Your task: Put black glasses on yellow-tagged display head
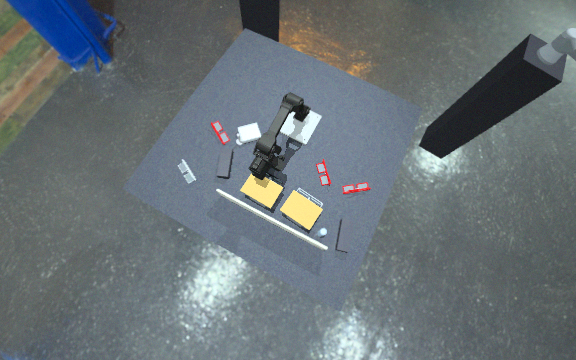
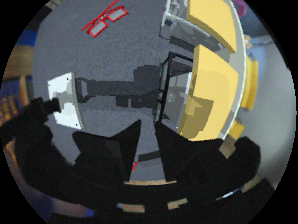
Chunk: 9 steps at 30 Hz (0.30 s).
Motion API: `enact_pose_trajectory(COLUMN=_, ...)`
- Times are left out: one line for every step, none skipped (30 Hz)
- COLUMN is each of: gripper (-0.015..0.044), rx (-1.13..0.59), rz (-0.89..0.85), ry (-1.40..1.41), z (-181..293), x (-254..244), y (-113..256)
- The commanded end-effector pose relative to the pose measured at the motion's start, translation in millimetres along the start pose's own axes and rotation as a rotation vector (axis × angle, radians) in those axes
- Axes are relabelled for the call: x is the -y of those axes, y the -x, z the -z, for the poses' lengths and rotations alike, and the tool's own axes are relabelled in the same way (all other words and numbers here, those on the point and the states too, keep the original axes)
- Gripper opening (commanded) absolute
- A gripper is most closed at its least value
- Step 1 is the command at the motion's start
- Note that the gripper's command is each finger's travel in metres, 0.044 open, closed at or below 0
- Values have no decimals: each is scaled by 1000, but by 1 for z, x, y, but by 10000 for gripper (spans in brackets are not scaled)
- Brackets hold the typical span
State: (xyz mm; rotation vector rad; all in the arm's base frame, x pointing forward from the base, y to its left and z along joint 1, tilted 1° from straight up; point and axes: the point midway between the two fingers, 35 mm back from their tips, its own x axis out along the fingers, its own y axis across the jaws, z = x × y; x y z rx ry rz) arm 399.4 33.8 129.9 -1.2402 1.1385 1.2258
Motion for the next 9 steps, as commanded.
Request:
enact_pose_trajectory(gripper=107, rx=-6, rz=-8, ry=-2, z=1, x=-18, y=1)
enact_pose_trajectory(gripper=107, rx=-6, rz=-8, ry=-2, z=1, x=-18, y=1)
enact_pose_trajectory(gripper=107, rx=-6, rz=-8, ry=-2, z=1, x=-18, y=1)
enact_pose_trajectory(gripper=107, rx=-6, rz=-8, ry=-2, z=1, x=-18, y=1)
enact_pose_trajectory(gripper=107, rx=-6, rz=-8, ry=-2, z=1, x=-18, y=1)
enact_pose_trajectory(gripper=107, rx=-6, rz=-8, ry=-2, z=1, x=-19, y=2)
enact_pose_trajectory(gripper=107, rx=-6, rz=-9, ry=-2, z=1, x=-23, y=4)
enact_pose_trajectory(gripper=107, rx=-6, rz=-9, ry=-2, z=1, x=-26, y=6)
enact_pose_trajectory(gripper=107, rx=-6, rz=-9, ry=-2, z=1, x=-31, y=8)
